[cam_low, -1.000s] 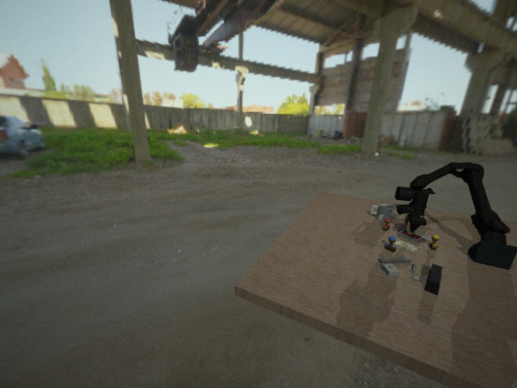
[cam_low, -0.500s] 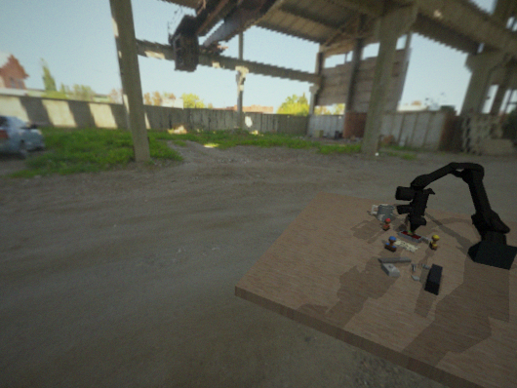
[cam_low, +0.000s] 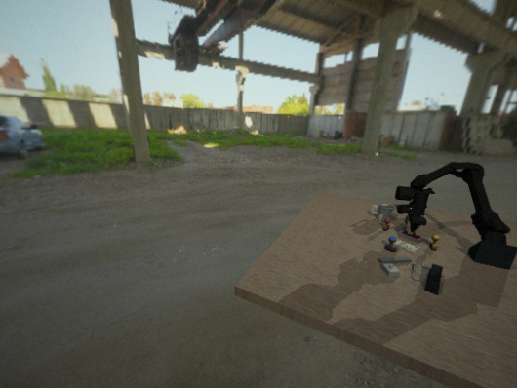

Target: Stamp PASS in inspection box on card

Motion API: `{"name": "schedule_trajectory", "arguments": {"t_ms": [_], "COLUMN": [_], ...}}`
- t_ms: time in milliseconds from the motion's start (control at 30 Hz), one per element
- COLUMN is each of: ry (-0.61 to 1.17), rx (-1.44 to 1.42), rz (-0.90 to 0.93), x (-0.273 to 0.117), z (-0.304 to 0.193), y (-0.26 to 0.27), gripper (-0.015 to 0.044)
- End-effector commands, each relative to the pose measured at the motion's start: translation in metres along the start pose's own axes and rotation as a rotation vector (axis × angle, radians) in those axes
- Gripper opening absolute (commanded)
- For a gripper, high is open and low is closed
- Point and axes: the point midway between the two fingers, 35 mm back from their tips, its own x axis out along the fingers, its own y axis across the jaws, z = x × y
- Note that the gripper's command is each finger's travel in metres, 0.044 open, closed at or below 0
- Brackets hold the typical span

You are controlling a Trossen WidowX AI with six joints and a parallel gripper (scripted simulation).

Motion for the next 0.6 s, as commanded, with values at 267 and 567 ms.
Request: {"name": "schedule_trajectory", "arguments": {"t_ms": [267, 567], "ry": [0.000, 0.000], "rx": [0.003, 0.003], "rz": [-0.001, 0.001], "x": [-0.006, -0.019], "z": [0.000, 0.001], "y": [0.000, 0.000], "gripper": [0.0000, 0.0000]}}
